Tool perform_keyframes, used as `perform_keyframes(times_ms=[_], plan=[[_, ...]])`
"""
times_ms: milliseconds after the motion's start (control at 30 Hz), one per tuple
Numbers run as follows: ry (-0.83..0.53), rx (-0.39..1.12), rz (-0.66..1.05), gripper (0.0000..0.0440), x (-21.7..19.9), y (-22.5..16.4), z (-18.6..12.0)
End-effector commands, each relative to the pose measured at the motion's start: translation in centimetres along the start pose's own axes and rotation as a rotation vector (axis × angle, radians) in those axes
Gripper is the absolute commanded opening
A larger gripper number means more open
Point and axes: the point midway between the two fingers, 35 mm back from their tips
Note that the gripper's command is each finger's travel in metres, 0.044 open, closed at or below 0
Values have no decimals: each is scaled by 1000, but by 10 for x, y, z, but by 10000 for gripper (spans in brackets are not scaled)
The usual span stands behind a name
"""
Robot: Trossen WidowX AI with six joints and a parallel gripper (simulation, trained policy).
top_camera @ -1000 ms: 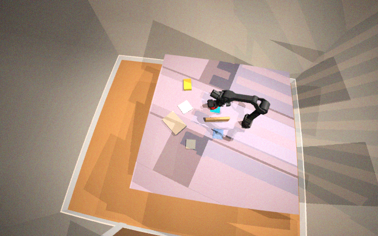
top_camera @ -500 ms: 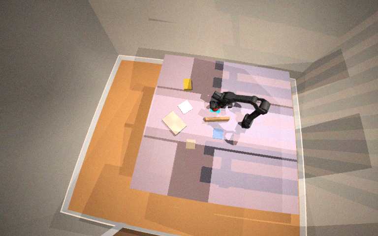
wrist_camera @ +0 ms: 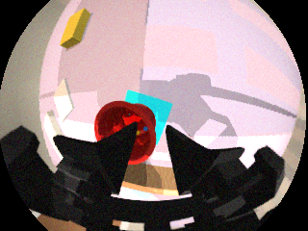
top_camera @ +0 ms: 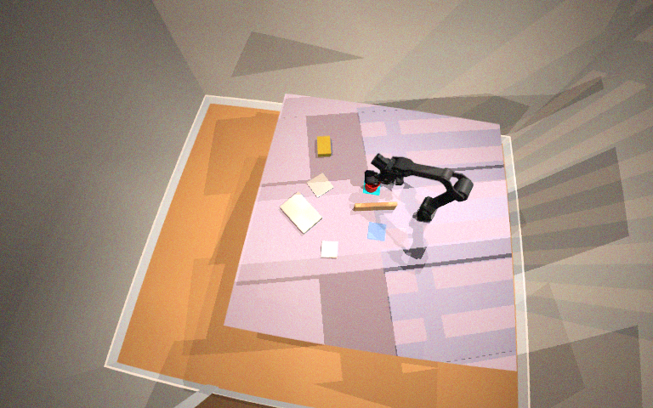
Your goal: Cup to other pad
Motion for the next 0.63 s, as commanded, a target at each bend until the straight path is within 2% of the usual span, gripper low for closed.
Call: perform_keyframes(times_ms=[0,467,600], plan=[[17,-3,1,197,-4,-1,-5],[87,-54,40,278,-9,6,-38],[111,-81,50,319,-9,12,-52]])
Point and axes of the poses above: the point midway between the two fingers, 35 mm back from their tips, its own z axis out along the fingers, its own x axis across the jaws, y = z × x, and after that the axes turned 11 degrees about -z, right-handed
